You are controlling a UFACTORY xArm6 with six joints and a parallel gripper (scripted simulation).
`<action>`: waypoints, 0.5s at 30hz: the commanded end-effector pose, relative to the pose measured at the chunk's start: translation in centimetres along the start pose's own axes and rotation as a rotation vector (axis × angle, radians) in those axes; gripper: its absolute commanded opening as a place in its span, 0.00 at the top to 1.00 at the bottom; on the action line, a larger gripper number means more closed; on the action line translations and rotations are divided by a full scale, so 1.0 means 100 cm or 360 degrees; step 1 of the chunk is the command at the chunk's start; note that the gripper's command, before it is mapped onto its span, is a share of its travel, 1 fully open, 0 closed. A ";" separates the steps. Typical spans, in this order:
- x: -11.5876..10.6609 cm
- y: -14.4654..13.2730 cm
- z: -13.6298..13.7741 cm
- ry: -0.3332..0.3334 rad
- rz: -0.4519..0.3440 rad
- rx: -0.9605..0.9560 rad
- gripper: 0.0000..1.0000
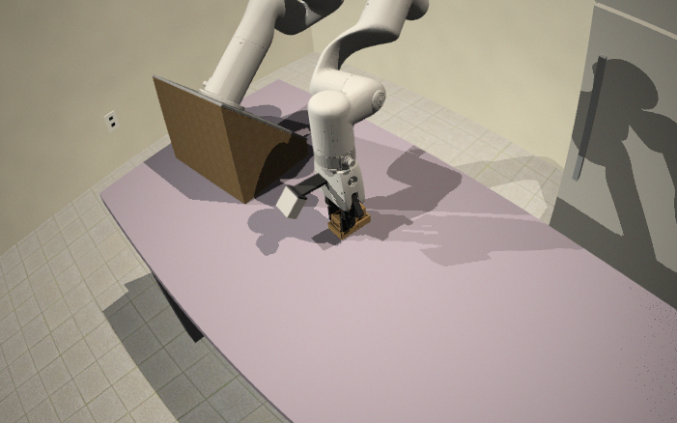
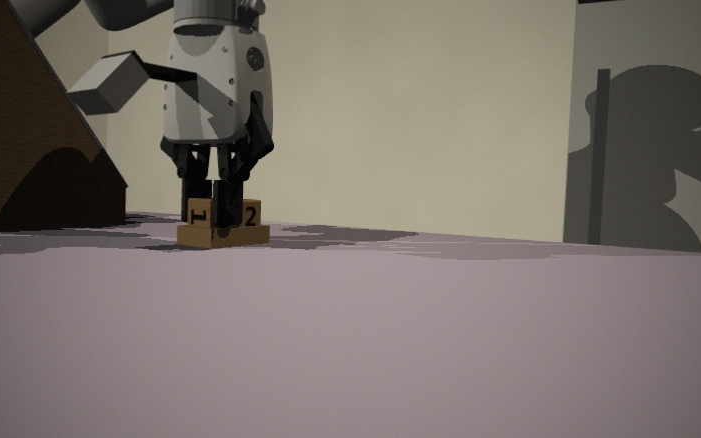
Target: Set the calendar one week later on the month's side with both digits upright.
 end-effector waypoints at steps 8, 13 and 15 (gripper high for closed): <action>-0.001 0.000 -0.001 0.0004 0.0001 -0.0001 0.67; -0.001 0.000 -0.001 0.0004 0.0001 -0.0001 0.59; -0.001 0.000 -0.001 0.0004 0.0001 -0.0001 0.59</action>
Point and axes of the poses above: the point where the finger pads meet when closed, its own x axis out along the fingers, its own z axis across the jaws, y = z × x, the point moved 4 cm from there along -x, back along the fingers, and after that the axes turned 13 degrees about -x, right-handed, at the moved point
